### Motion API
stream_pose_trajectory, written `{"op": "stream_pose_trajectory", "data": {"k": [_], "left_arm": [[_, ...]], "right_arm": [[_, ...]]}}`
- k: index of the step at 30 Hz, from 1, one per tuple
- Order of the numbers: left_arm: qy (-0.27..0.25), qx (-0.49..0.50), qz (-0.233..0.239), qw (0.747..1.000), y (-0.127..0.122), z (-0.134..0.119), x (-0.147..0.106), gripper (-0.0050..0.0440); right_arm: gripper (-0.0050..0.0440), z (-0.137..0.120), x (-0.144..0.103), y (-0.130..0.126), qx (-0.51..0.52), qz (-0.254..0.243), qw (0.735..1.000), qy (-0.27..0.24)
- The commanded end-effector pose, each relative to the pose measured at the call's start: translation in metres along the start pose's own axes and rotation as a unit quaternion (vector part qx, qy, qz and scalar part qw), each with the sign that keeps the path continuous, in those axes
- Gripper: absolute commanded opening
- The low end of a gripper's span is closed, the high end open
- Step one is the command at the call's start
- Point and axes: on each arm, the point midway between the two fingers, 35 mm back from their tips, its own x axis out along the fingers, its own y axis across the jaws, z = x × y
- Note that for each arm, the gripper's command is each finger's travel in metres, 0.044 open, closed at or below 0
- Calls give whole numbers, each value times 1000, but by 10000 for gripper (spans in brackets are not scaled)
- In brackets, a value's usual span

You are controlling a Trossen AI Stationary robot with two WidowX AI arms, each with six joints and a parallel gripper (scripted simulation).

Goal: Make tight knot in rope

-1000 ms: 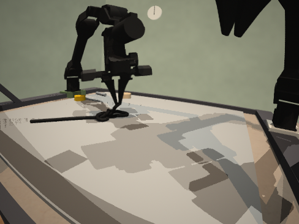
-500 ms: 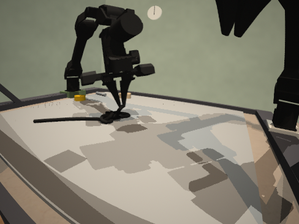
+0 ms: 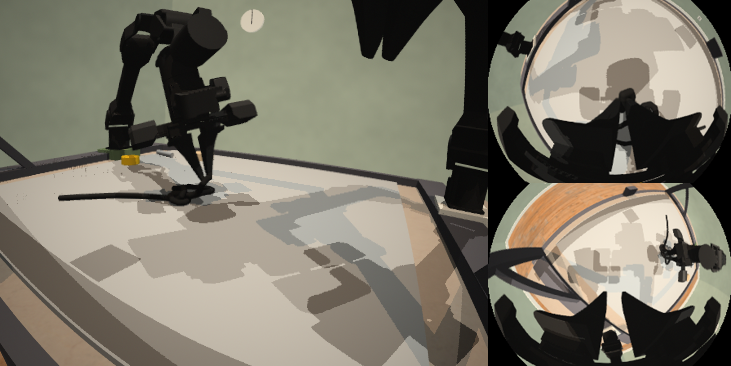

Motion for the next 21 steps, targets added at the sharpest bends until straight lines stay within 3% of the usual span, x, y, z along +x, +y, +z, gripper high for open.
{"op": "stream_pose_trajectory", "data": {"k": [1, 13, 21], "left_arm": [[-18, -4, 8, 1000, 4, 10, -9, 20], [-73, -14, 56, 996, 4, 48, 1, 20], [-79, -16, 61, 995, 4, 51, 1, 20]], "right_arm": [[85, -1, -8, -2, 4, 2, 1000, -12], [85, -1, -8, -2, 4, 2, 1000, -12], [85, -1, -8, -2, 4, 2, 1000, -12]]}}
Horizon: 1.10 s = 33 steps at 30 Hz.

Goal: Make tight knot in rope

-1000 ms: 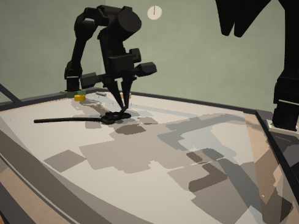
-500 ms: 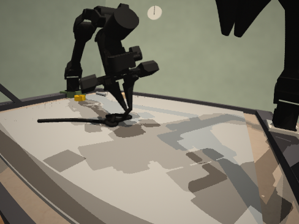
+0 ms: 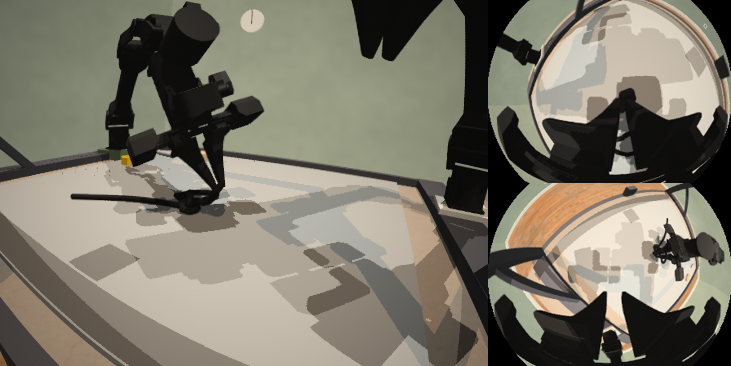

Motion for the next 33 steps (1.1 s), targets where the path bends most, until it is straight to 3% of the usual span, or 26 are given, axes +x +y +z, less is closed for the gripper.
{"op": "stream_pose_trajectory", "data": {"k": [1, 23, 33], "left_arm": [[-17, -6, 6, 1000, 5, 10, -10, 20], [-17, -6, 6, 1000, -4, 0, 16, 20], [-17, -6, 6, 1000, -5, -1, 17, 20]], "right_arm": [[85, -1, -8, -2, 4, 2, 1000, -12], [85, -1, -8, -2, 4, 2, 1000, -12], [85, -1, -8, -2, 4, 2, 1000, -12]]}}
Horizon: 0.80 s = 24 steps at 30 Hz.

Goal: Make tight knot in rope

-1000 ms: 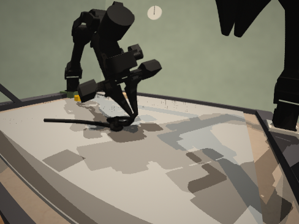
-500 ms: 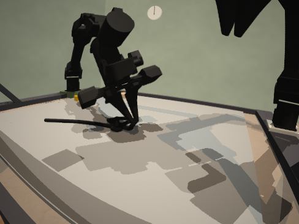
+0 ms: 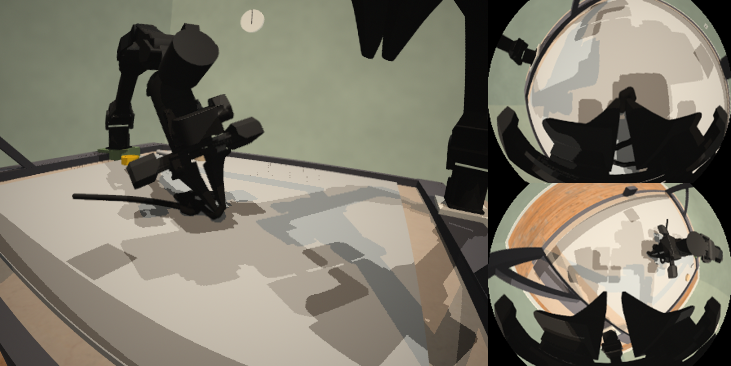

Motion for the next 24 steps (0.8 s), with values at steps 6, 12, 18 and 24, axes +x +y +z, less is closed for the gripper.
{"op": "stream_pose_trajectory", "data": {"k": [6, 12, 18, 24], "left_arm": [[-12, -4, 4, 1000, 4, 7, -10, 20], [-12, -4, 4, 1000, 7, 11, -18, 116], [-12, -4, 4, 1000, 9, 12, -22, 212], [-12, -4, 4, 1000, 9, 12, -22, 356]], "right_arm": [[85, -1, -8, -2, 4, 2, 1000, -12], [85, -1, -8, -2, 4, 2, 1000, -12], [85, -1, -8, -2, 4, 2, 1000, -12], [85, -1, -8, -2, 4, 2, 1000, -12]]}}
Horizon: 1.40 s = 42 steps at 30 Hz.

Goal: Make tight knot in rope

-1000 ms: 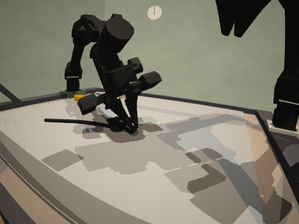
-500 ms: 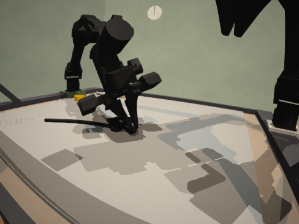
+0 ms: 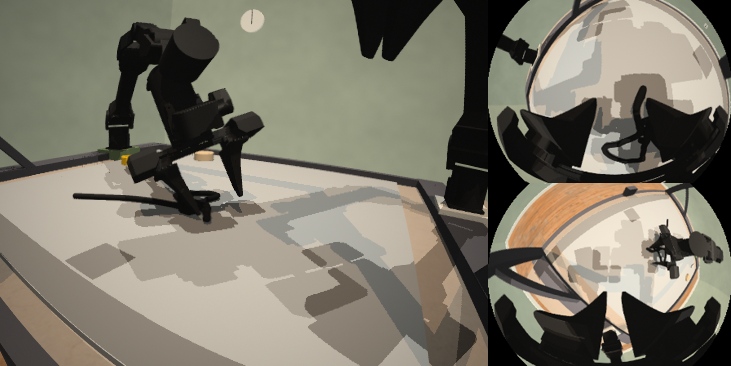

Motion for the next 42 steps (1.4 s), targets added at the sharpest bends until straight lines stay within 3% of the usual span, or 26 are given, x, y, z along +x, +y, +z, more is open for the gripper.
{"op": "stream_pose_trajectory", "data": {"k": [1, 4, 9, 22, 42], "left_arm": [[-17, -5, 3, 1000, 6, 11, -15, 380], [-17, -5, 3, 1000, 6, 11, -15, 440], [-17, -5, 3, 1000, 7, 12, -17, 440], [-17, -5, 3, 1000, 19, 26, -52, 440], [-15, 29, -9, 999, 14, 18, -62, 440]], "right_arm": [[85, -1, -8, -2, 4, 2, 1000, -12], [85, -1, -8, -2, 4, 2, 1000, -12], [85, -1, -8, -2, 4, 2, 1000, -12], [85, -1, -8, -2, 4, 2, 1000, -12], [85, -1, -8, -2, 4, 2, 1000, -12]]}}
